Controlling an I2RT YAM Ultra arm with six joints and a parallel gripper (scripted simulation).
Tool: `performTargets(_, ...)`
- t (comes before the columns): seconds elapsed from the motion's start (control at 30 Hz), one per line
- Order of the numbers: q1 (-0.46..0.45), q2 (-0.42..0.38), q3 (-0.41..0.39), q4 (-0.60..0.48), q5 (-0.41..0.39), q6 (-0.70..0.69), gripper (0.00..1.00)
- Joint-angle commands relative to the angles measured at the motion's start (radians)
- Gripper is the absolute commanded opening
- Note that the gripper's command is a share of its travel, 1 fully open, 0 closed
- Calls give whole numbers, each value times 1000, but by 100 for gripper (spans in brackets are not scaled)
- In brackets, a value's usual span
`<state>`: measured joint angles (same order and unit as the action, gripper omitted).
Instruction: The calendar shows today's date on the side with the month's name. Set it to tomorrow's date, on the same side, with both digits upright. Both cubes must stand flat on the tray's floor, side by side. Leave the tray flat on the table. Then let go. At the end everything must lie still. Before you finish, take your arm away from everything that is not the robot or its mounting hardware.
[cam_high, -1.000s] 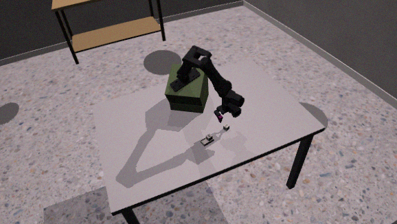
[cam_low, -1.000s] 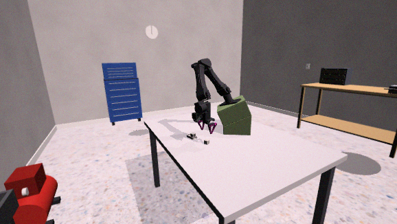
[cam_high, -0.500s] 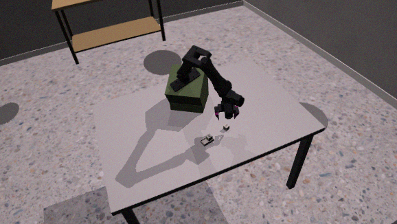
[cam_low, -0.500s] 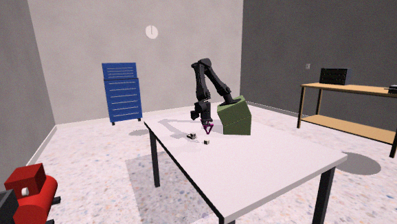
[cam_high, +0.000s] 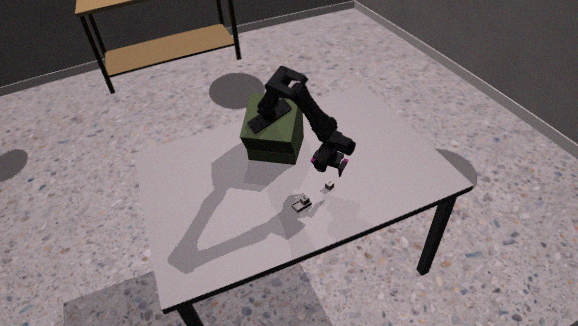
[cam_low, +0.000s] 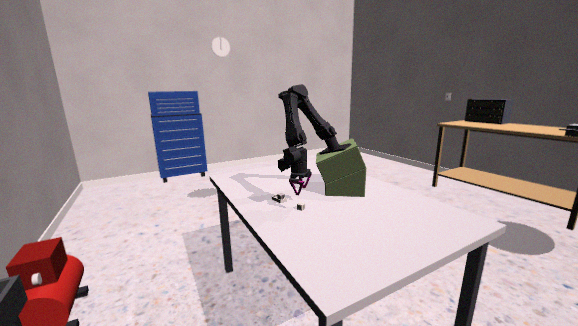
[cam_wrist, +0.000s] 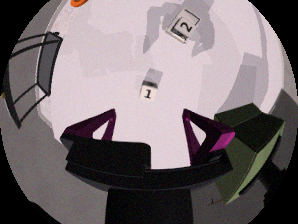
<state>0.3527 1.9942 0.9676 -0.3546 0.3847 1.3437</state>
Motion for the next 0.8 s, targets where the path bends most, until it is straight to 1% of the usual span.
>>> performTargets(0.0, 5, -8, 0, -1, 1, 146, 100)
performTargets(0.17, 5, -9, 0, -1, 1, 255, 100)
performTargets(0.4, 5, -9, -1, -1, 1, 287, 100)
performTargets(0.43, 5, -9, -1, -1, 1, 287, 45)
performTargets(0.77, 5, -9, -1, -1, 1, 287, 45)
